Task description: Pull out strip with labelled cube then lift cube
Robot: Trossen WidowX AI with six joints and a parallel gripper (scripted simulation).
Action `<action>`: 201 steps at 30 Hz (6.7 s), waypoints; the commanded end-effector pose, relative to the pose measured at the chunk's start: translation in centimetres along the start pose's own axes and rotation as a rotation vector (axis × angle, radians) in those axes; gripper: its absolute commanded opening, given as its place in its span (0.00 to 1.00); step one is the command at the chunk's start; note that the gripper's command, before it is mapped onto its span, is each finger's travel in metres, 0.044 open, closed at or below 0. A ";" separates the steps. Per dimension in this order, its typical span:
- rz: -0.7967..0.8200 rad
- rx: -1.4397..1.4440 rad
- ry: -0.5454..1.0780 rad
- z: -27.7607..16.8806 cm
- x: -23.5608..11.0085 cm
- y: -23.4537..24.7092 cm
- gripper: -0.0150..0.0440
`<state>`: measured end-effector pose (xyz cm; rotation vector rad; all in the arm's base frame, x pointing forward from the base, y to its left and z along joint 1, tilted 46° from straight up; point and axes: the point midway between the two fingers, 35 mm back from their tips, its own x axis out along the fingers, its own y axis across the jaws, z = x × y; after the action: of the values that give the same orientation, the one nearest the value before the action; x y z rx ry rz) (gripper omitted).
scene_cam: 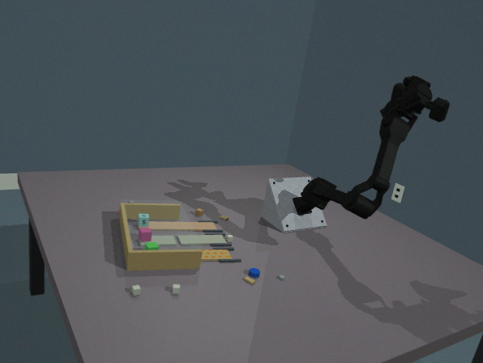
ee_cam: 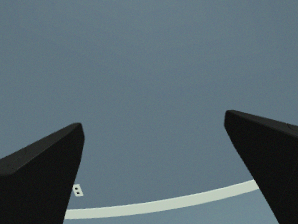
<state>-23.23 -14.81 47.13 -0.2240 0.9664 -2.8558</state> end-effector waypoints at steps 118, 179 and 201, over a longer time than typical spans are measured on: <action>2.326 -1.858 0.524 -30.8 -63.5 27.1 0.25; 2.328 -1.860 0.527 -37.0 -64.6 26.2 0.25; 2.328 -1.860 0.527 -37.2 -64.7 26.2 0.25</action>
<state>35.38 -3.34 -4.51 0.8392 1.5213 0.3986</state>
